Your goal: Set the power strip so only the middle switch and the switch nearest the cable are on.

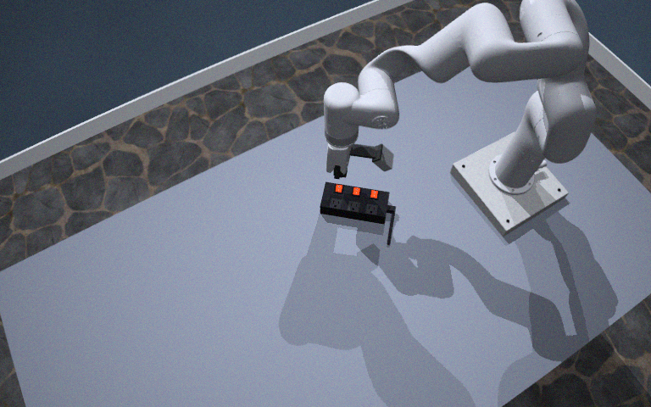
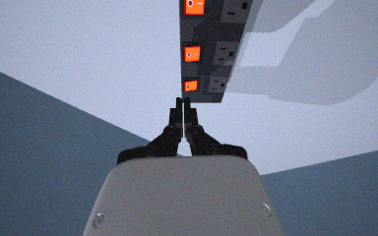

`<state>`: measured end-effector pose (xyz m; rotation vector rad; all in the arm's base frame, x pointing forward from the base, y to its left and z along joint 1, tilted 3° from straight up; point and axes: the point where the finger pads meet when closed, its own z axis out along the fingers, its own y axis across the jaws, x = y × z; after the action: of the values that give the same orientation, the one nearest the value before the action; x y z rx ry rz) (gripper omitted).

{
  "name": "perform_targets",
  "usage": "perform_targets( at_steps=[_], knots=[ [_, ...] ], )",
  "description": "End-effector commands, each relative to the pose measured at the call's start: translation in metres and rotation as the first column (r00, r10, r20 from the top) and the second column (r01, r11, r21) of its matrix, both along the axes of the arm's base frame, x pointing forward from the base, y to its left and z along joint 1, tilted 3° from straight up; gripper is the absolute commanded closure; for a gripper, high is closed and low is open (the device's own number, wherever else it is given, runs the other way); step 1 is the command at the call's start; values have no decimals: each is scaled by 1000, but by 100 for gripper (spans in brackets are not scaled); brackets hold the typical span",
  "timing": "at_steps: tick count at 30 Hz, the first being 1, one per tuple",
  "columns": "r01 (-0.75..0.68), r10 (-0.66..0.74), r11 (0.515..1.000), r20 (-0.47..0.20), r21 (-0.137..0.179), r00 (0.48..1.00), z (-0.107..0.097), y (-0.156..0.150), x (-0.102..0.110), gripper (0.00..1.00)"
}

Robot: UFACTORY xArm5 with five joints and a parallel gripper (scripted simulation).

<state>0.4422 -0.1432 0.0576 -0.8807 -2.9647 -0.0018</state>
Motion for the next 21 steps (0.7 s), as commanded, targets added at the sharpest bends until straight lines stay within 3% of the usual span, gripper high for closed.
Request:
perform_targets(
  at_steps=[1,21],
  knots=[
    [0,0,1000,4,-1,1000,0,-1,1,100],
    [0,0,1000,4,-1,1000,-16,-1,0,100]
  ],
)
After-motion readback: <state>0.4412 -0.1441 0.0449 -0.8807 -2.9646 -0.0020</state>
